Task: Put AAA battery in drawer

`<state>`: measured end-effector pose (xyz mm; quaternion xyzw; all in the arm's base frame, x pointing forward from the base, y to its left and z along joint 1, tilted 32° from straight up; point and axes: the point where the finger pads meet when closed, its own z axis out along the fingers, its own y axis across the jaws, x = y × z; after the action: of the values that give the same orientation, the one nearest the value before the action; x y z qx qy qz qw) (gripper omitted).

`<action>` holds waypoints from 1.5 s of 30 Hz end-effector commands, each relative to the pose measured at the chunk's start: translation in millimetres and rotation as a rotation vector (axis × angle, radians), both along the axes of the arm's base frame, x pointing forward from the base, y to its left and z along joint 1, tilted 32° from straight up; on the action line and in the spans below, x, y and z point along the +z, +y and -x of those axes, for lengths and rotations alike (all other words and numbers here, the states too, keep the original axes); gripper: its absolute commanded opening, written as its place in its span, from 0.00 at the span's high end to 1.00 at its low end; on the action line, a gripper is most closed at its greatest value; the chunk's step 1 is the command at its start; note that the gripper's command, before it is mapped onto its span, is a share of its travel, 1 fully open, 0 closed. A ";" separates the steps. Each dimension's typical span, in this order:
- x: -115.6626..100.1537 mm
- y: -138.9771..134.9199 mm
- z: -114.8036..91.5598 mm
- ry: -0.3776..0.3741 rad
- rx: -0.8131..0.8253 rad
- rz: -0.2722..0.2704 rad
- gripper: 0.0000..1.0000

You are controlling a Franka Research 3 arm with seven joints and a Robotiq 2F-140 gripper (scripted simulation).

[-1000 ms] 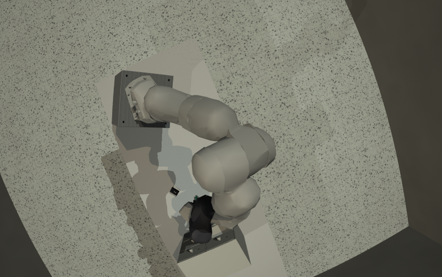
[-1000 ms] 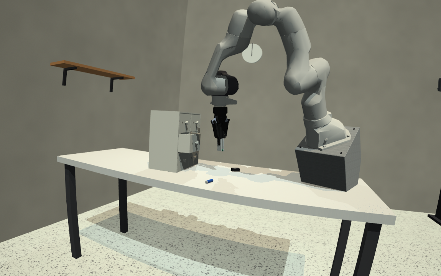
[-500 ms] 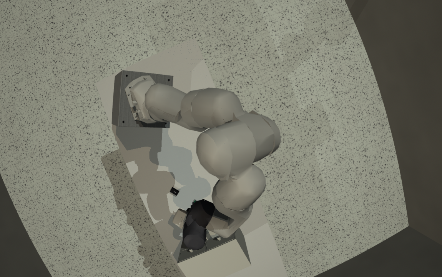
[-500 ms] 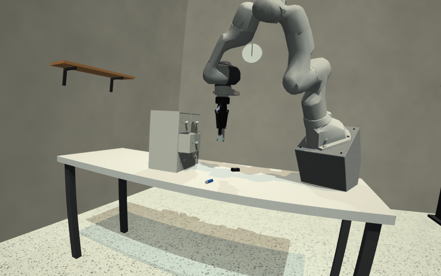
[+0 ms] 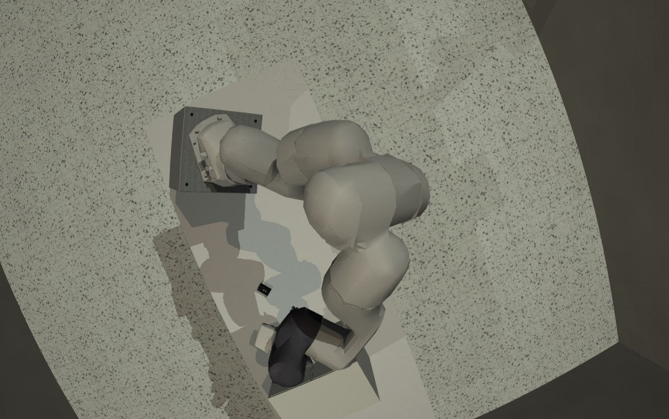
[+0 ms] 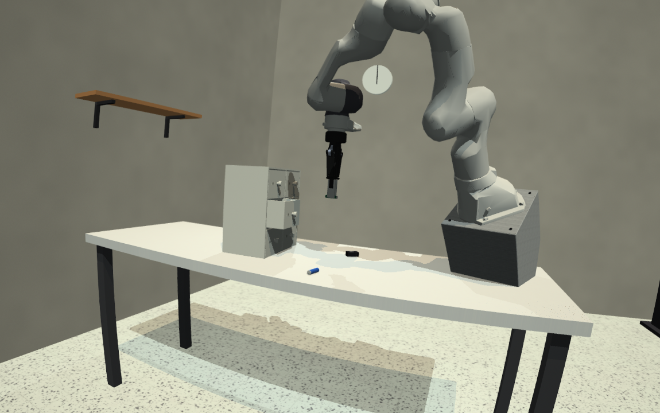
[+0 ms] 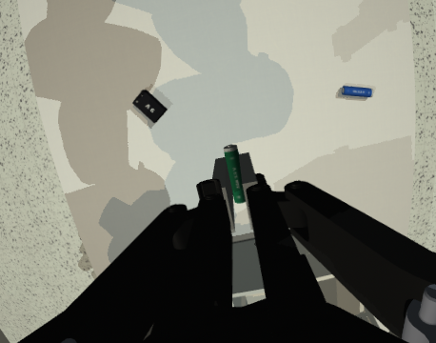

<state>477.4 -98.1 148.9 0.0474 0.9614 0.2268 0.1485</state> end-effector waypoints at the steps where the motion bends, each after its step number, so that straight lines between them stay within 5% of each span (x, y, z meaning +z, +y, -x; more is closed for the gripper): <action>1: 6.5 2.7 6.6 -0.010 0.051 -0.007 0.97; 14: 8.1 2.0 7.3 -0.017 0.047 -0.007 0.97; 25: 6.5 2.7 9.2 -0.101 0.004 -0.007 0.97; 45: -2.3 7.0 19.5 -0.551 -0.226 -0.008 0.97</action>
<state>454.0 -89.5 144.4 0.1602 0.8932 0.2494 0.3381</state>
